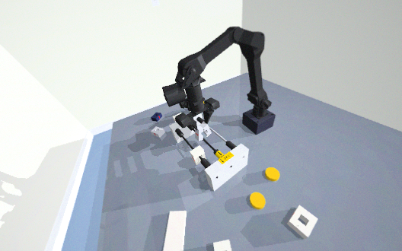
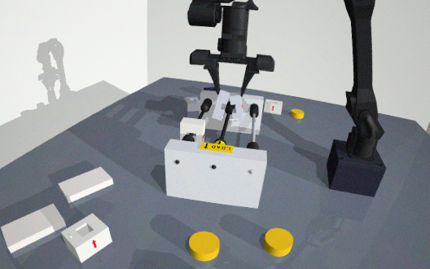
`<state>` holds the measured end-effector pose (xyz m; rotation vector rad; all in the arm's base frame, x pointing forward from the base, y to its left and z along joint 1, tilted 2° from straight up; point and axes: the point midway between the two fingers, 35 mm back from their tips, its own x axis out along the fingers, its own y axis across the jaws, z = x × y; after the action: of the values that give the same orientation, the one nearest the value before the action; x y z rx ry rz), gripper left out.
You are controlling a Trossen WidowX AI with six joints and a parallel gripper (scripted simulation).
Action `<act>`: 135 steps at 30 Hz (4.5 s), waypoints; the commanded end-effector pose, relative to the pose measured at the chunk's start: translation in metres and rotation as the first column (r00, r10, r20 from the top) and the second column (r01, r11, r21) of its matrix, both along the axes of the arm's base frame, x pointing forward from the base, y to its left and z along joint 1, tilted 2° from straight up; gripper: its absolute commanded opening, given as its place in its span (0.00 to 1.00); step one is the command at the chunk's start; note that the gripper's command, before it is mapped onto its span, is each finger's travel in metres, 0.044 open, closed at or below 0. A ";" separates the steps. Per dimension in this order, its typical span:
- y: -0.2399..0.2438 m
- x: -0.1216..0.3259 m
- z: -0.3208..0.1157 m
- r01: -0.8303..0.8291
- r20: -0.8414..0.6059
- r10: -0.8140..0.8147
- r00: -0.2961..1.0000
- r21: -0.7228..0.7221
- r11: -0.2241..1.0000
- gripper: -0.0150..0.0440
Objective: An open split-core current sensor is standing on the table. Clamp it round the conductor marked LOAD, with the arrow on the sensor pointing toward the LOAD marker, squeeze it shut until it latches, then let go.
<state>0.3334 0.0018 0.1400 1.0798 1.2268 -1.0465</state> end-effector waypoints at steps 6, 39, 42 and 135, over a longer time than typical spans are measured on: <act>0.000 0.005 -0.010 0.029 0.002 -0.029 1.000 0.005 1.000 0.25; -0.001 0.009 -0.049 0.026 0.012 -0.026 1.000 0.002 1.000 0.25; -0.001 0.009 -0.049 0.026 0.012 -0.026 1.000 0.002 1.000 0.25; -0.002 0.011 -0.114 0.029 0.001 -0.029 1.000 0.005 1.000 1.00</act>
<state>0.3472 -0.0009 0.0371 1.1115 1.1978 -1.0541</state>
